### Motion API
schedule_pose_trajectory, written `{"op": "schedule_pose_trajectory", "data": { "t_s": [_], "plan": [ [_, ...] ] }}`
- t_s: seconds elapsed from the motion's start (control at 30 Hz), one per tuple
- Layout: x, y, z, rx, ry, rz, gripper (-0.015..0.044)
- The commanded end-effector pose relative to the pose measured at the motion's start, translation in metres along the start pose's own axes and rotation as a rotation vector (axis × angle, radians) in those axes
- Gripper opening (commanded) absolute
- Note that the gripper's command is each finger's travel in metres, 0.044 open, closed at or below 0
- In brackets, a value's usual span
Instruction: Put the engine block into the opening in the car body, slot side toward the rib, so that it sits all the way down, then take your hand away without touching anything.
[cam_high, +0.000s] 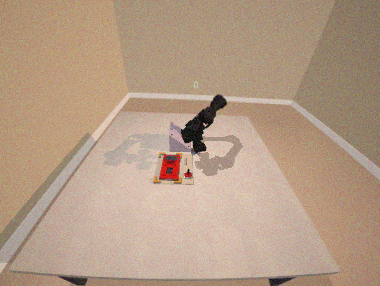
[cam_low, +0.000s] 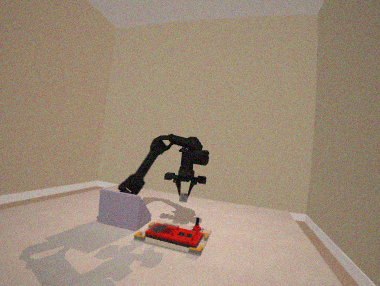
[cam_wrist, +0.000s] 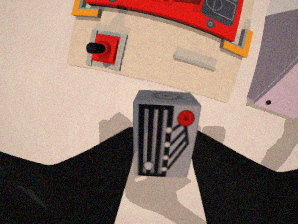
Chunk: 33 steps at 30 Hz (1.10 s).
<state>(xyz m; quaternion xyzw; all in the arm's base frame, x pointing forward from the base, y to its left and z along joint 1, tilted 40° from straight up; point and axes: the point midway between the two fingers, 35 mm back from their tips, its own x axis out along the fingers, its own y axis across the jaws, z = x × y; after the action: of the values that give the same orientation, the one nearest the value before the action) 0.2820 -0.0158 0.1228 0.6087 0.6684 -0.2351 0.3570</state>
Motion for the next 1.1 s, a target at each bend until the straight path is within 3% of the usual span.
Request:
{"op": "schedule_pose_trajectory", "data": {
  "t_s": [0.0,1.07],
  "plan": [
    [0.003,0.005,0.013,-0.106,-0.006,-0.001,0.0000],
    [0.037,0.030,0.102,-0.886,-0.010,-0.002,0.0000]
  ]
}}
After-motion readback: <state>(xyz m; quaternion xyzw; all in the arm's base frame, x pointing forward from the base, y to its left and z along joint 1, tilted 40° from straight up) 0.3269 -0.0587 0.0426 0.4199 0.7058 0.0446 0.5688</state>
